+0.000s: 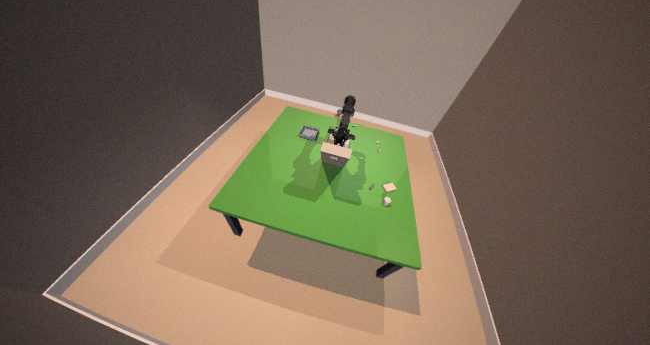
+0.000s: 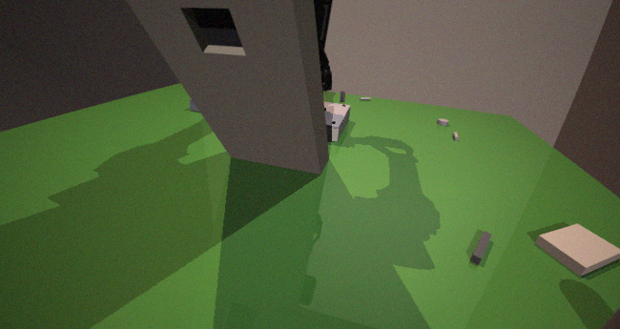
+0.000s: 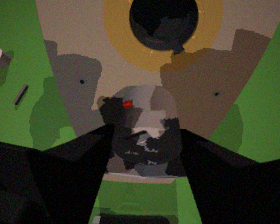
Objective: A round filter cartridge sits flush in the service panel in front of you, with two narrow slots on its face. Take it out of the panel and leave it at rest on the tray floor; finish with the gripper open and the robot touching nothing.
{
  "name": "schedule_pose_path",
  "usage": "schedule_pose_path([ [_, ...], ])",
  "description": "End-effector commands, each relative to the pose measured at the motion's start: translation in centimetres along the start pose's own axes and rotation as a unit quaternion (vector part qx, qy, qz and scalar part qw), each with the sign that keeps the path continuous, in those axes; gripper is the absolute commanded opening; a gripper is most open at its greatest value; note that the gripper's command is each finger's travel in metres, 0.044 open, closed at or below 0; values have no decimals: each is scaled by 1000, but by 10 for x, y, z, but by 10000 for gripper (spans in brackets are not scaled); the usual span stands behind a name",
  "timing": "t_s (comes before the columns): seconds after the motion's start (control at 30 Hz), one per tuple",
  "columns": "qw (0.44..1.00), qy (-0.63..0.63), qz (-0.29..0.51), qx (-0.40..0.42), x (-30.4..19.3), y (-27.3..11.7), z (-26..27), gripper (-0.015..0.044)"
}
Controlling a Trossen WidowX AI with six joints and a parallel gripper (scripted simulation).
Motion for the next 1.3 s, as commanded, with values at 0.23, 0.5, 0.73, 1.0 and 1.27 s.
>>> schedule_pose_path([
  [0.23, 1000, 0, -5, 1, 5, -49, 1, 0],
  [0.5, 1000, 0, -3, 1, 5, -70, -3, 0],
  [0.73, 1000, -1, 2, -2, 11, -66, -20, 0],
  [1.0, 1000, -2, 3, -3, 16, -62, -41, 0],
  [1.27, 1000, -2, 1, -3, 20, -60, -64, 0],
])
Point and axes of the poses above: the point midway between the two fingers, 35 mm back from their tips, its own y axis out along the fingers, its own z axis across the jaws, x = y × z, the point moved 7 cm from there along -y, back along the fingers, and after that the axes turned 11 degrees about y, right-handed, at the moved point
